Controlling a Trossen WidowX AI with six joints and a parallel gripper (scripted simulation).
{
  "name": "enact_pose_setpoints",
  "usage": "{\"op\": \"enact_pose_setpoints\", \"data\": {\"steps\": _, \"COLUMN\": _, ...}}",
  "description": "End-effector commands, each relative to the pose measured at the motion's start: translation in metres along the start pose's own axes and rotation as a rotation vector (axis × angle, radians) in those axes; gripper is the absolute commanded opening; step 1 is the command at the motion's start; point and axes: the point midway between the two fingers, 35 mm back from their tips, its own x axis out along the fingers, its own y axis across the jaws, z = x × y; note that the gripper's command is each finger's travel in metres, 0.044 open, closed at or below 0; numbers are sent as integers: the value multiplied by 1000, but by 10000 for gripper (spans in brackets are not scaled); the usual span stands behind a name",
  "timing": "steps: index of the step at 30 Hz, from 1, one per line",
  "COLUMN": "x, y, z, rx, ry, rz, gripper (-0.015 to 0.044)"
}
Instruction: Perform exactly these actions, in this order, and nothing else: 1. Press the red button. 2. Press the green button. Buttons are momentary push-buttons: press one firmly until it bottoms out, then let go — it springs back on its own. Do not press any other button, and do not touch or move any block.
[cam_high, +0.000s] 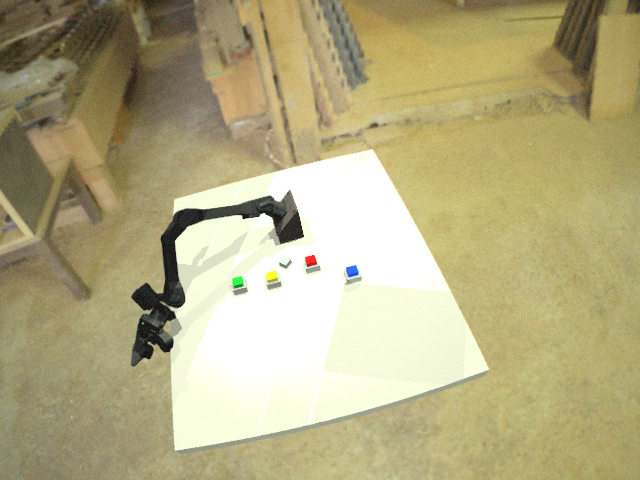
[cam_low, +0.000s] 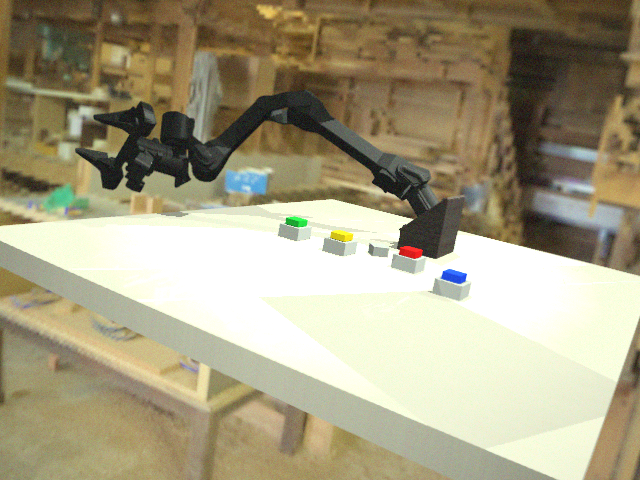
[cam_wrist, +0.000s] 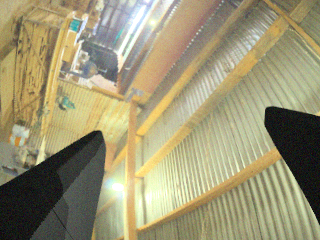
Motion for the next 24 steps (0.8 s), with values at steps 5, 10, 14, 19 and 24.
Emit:
{"op": "enact_pose_setpoints", "data": {"steps": 5, "x": 16, "y": -33, "z": 80, "rx": 515, "ry": -175, "rz": 106, "gripper": 400}}
{"op": "enact_pose_setpoints", "data": {"steps": 10, "x": 14, "y": -76, "z": 156, "rx": 943, "ry": -341, "rz": 271, "gripper": 400}}
{"op": "enact_pose_setpoints", "data": {"steps": 14, "x": -1, "y": -117, "z": 215, "rx": 1236, "ry": -463, "rz": 456, "gripper": 400}}
{"op": "enact_pose_setpoints", "data": {"steps": 19, "x": -32, "y": -165, "z": 272, "rx": 1495, "ry": -572, "rz": 717, "gripper": 400}}
{"op": "enact_pose_setpoints", "data": {"steps": 24, "x": -79, "y": -215, "z": 322, "rx": 1677, "ry": -633, "rz": 1046, "gripper": 400}}
